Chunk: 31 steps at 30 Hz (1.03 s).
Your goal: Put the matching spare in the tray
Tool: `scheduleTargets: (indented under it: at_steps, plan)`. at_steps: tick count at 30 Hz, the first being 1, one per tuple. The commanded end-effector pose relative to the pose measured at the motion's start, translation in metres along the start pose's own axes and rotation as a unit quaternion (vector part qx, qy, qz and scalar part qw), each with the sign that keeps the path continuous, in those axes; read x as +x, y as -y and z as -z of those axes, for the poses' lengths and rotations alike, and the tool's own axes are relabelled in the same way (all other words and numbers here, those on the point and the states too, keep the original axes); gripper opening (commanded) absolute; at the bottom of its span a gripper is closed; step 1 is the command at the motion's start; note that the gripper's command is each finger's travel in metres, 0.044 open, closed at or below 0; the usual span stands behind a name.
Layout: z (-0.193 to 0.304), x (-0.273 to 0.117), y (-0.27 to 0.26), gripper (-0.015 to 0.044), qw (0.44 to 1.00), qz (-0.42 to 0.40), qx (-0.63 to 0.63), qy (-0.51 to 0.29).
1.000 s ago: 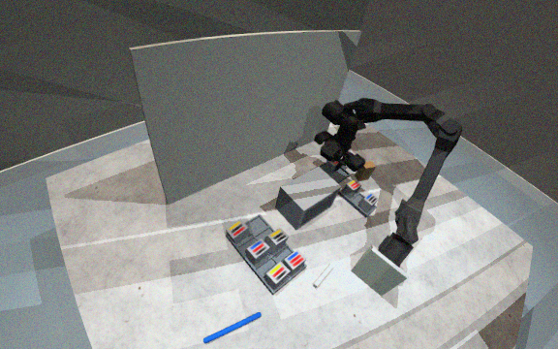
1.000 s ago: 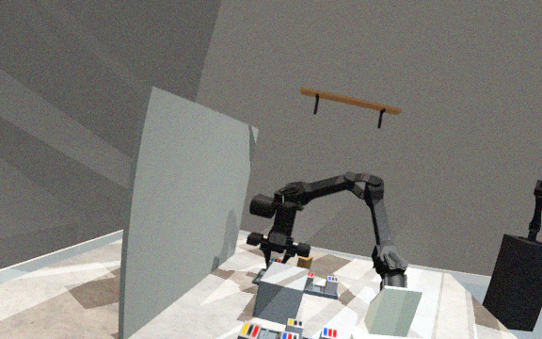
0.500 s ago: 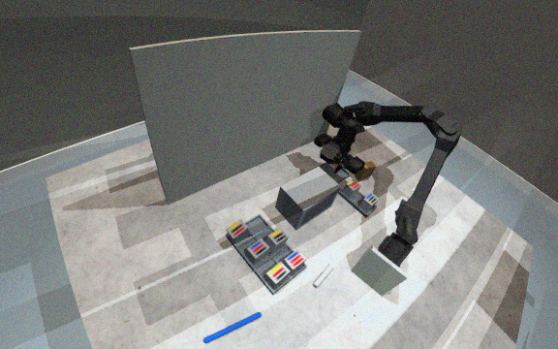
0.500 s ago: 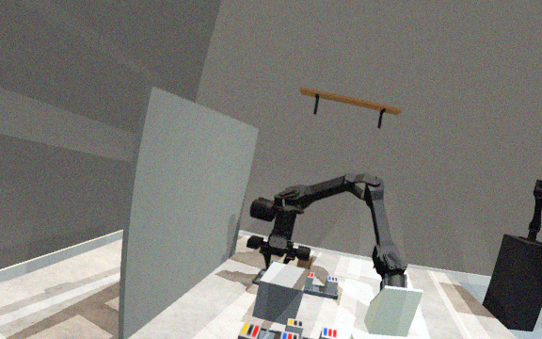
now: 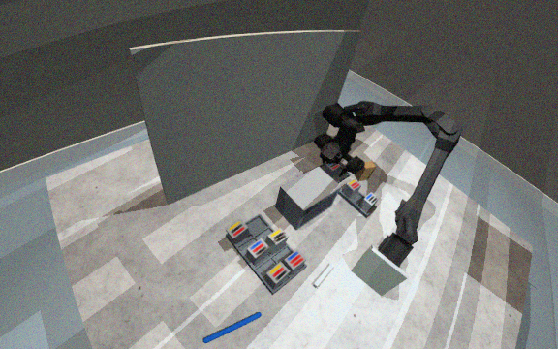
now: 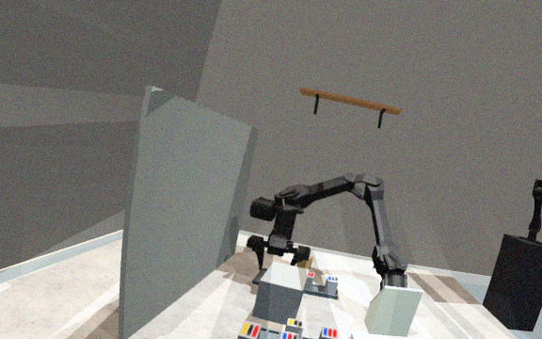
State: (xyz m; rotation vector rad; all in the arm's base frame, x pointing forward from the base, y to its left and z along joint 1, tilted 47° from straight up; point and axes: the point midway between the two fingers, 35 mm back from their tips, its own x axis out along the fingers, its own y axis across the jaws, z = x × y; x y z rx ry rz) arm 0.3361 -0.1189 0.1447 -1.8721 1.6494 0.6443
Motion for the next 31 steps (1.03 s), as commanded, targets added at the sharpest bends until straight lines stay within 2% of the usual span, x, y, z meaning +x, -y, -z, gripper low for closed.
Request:
scheduleTargets:
  at_steps: [1, 8, 31]
  plan:
    - [-0.001, -0.009, 0.002, 0.0440, 1.000, 0.000, 0.001, 0.002]
    - [-0.001, -0.103, -0.001, 0.0440, 1.000, 0.001, 0.000, 0.004]
    - [-0.002, -0.101, 0.001, 0.0440, 1.000, 0.007, 0.000, 0.008]
